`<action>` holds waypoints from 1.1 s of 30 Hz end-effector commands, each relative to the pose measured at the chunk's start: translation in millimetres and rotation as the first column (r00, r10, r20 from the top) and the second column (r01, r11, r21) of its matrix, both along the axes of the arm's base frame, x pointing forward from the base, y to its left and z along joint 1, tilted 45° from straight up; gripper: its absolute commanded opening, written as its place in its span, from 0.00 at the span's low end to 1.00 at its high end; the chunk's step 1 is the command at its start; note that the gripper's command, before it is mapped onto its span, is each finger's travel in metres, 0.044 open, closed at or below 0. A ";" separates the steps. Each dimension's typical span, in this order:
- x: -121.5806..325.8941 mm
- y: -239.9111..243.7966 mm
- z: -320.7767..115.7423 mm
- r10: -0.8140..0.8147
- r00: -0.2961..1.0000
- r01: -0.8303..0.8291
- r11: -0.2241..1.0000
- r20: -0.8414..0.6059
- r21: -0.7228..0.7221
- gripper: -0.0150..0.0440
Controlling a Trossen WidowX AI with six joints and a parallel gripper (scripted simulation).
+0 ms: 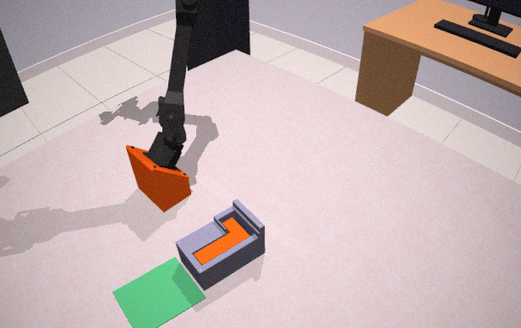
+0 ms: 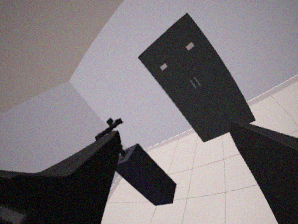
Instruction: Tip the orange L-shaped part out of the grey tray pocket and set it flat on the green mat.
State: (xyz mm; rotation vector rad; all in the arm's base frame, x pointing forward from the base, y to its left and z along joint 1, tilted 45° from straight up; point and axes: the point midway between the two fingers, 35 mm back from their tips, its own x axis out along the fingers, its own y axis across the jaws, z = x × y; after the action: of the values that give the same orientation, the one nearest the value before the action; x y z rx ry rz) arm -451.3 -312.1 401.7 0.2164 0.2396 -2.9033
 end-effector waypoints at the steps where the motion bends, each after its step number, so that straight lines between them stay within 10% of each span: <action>1: 2.8 -4.4 -2.5 0.014 1.000 -0.014 1.000 0.006 0.007 0.89; 9: 90.1 -93.4 -63.5 0.319 0.930 -0.348 0.924 0.182 0.157 0.56; 21: 278.4 -171.5 -160.0 0.653 0.579 -0.812 0.518 0.488 0.270 0.56; 33: 480.3 -140.0 -242.9 0.629 0.105 -0.977 -0.078 0.770 0.197 0.56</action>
State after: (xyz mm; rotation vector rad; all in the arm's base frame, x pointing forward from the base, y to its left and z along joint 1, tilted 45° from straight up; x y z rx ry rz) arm -22.1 -471.9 177.8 0.5759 0.9508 -1.3401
